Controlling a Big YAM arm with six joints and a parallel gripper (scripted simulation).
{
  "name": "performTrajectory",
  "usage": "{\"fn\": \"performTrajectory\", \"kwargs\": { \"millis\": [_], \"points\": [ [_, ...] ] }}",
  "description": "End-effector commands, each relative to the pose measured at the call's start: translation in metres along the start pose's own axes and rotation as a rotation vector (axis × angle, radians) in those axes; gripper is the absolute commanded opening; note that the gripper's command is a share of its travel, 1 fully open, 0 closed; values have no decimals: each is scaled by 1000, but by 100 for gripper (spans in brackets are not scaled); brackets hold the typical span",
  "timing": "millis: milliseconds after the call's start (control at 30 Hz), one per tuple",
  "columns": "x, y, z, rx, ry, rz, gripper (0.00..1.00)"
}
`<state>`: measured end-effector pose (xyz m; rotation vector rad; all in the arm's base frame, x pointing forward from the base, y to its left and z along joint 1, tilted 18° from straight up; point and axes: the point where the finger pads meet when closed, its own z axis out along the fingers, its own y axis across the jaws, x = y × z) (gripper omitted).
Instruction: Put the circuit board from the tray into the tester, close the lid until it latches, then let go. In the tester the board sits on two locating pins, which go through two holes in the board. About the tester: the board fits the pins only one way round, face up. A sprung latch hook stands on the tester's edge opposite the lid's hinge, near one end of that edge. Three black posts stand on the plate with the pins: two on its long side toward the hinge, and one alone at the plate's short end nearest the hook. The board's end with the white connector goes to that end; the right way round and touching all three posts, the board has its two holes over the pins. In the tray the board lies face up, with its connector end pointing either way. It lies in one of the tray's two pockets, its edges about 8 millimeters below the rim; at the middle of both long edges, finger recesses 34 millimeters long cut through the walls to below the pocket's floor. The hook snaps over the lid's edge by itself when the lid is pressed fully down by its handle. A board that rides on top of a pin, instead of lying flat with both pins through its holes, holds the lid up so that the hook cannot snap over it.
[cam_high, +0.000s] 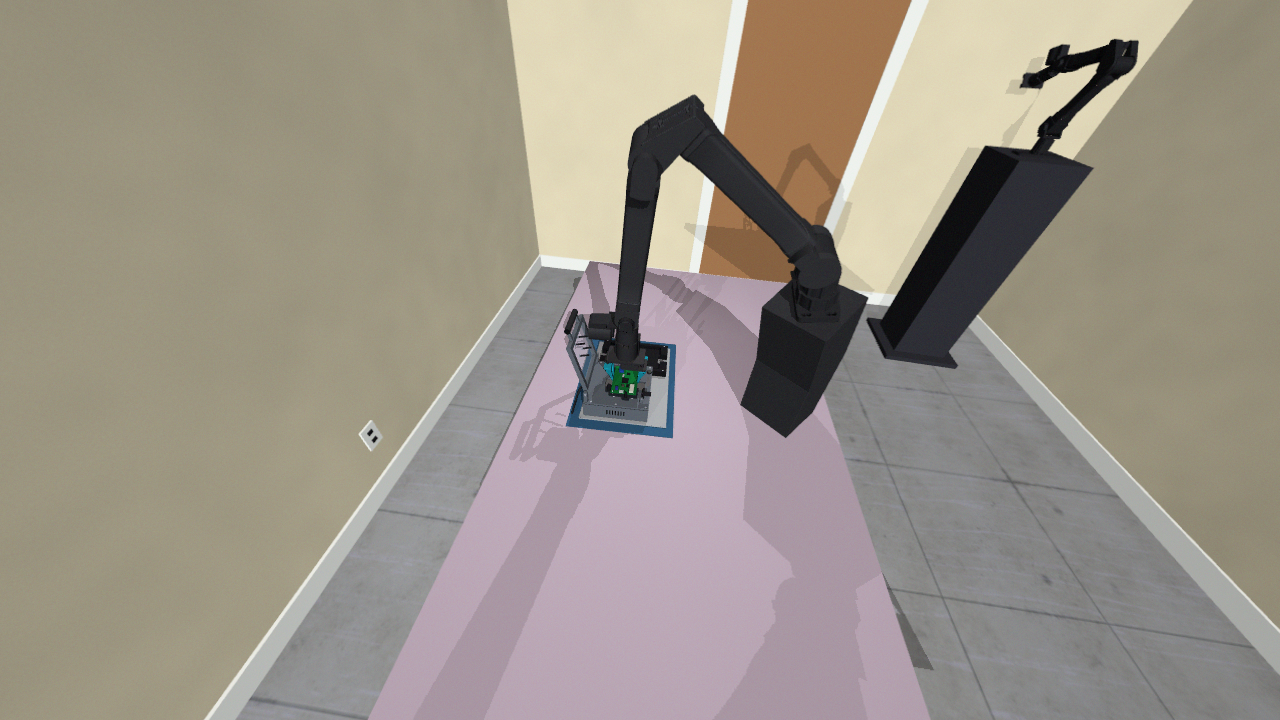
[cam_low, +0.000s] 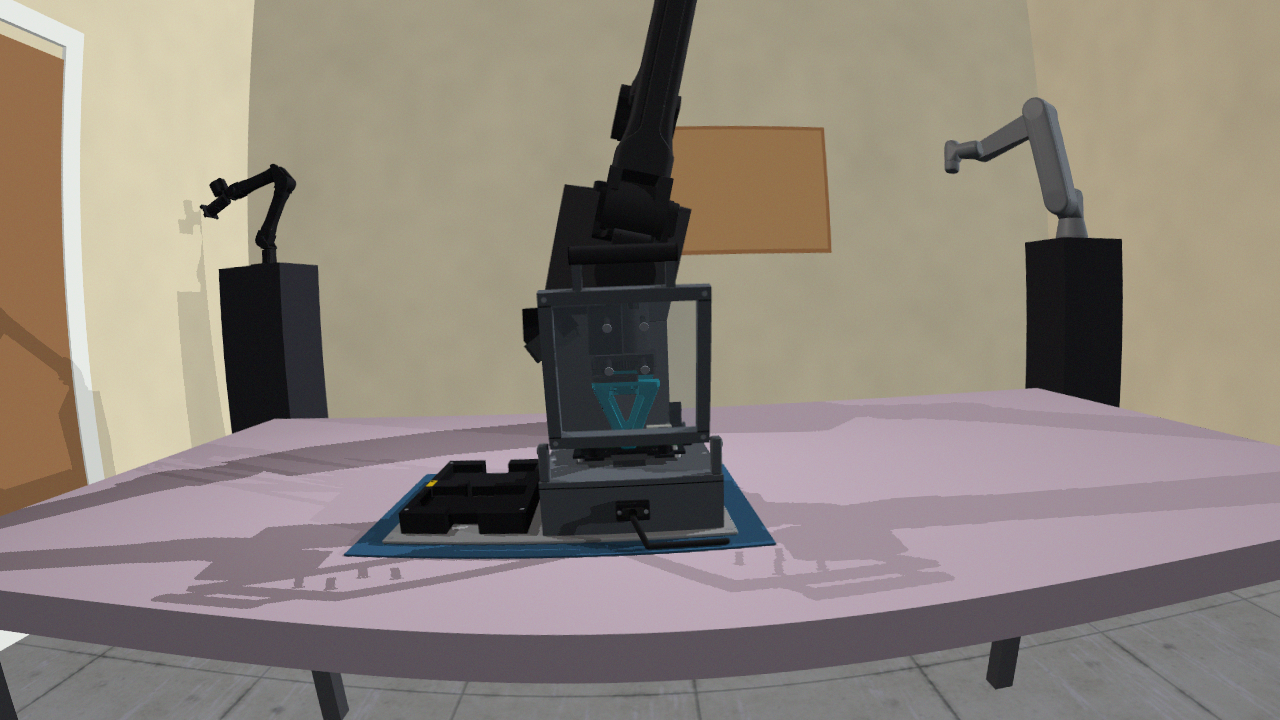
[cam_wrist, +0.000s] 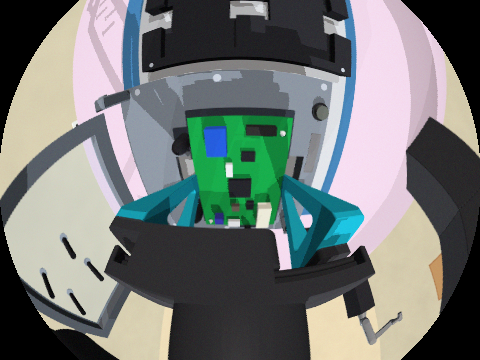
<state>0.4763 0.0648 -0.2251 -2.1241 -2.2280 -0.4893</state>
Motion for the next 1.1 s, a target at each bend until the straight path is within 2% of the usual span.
{"fn": "performTrajectory", "kwargs": {
  "millis": [0,500,533,1067],
  "points": [
    [6,12,2,-19,-1,-8,72],
    [6,16,2,-31,-1,-9,72],
    [6,16,2,-32,-1,-9,92],
    [7,16,0,-33,-1,-10,92]
  ]
}}
